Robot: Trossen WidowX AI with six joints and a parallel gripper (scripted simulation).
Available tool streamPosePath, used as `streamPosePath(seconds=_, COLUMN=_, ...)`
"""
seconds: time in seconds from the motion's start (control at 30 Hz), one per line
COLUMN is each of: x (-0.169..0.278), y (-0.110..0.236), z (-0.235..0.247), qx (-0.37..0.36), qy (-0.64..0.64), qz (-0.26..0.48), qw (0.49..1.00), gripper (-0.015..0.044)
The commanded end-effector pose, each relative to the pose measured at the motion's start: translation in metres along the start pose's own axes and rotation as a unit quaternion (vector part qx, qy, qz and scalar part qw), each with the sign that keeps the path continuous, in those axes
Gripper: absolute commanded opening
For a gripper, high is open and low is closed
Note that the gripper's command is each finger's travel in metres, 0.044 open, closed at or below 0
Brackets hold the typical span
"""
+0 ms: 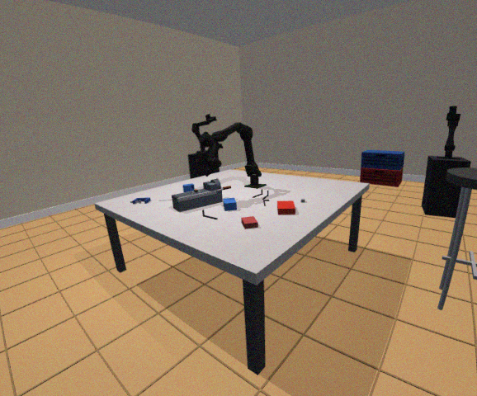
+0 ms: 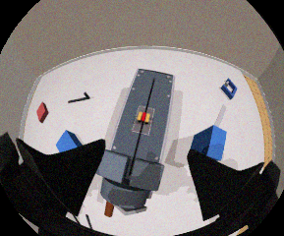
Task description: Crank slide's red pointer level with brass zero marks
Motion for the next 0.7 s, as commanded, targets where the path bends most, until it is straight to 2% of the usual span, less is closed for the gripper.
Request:
streamPosePath(seconds=0.0, x=0.0, y=0.0, z=0.0, qx=0.0, qy=0.0, qz=0.0, qw=1.0, gripper=0.0414)
streamPosePath(seconds=0.5, x=0.0, y=0.0, z=0.0, qx=0.0, qy=0.0, qz=0.0, qw=1.0, gripper=0.002)
streamPosePath(seconds=0.53, x=0.0, y=0.0, z=0.0, qx=0.0, qy=0.0, qz=0.0, qw=1.0, gripper=0.0)
streamPosePath(seconds=0.67, x=0.0, y=0.0, z=0.0, qx=0.0, qy=0.0, qz=0.0, qw=1.0, gripper=0.0)
Point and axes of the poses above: the point midway between the two fingers, 35 mm back from their tips, its own y axis back along the fingers, its own z axis across the jaws, x = y × z, the point moved 10 cm from there along y, back along the fingers, and after that the axes turned 2 degrees about y, right-handed, at the moved point
